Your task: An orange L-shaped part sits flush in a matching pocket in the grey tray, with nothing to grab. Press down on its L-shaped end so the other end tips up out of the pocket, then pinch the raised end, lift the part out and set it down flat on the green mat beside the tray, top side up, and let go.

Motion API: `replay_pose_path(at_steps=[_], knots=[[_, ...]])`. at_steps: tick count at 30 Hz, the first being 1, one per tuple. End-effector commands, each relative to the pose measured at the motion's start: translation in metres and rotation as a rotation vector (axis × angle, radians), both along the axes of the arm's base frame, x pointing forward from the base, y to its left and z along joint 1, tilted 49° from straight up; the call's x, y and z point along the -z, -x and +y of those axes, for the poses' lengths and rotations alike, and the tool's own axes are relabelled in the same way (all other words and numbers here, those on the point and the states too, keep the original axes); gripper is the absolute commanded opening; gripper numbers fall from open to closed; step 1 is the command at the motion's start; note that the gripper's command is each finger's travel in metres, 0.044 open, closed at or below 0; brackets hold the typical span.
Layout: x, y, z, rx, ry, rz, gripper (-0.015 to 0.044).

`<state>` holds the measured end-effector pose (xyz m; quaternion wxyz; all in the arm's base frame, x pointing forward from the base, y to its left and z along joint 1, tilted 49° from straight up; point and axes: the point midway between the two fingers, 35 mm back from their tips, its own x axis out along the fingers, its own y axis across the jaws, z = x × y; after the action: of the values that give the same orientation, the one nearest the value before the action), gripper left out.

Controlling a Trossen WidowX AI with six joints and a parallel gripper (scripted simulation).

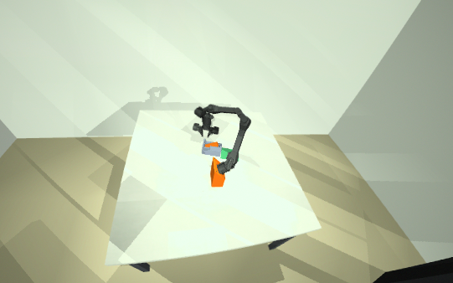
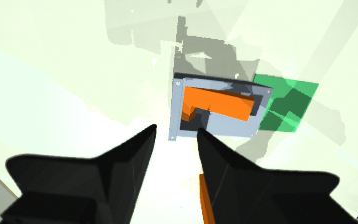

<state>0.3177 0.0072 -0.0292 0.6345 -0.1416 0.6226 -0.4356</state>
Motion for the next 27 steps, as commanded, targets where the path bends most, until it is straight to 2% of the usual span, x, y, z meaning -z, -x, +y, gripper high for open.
replay_pose_path(at_steps=[1,9,27], knots=[[0.0,-0.001,0.0,-0.003,-0.001,0.0,0.018],[0.046,0.015,-0.053,0.013,0.004,0.012,0.018],[0.06,0.018,-0.068,0.013,0.004,0.013,0.018]])
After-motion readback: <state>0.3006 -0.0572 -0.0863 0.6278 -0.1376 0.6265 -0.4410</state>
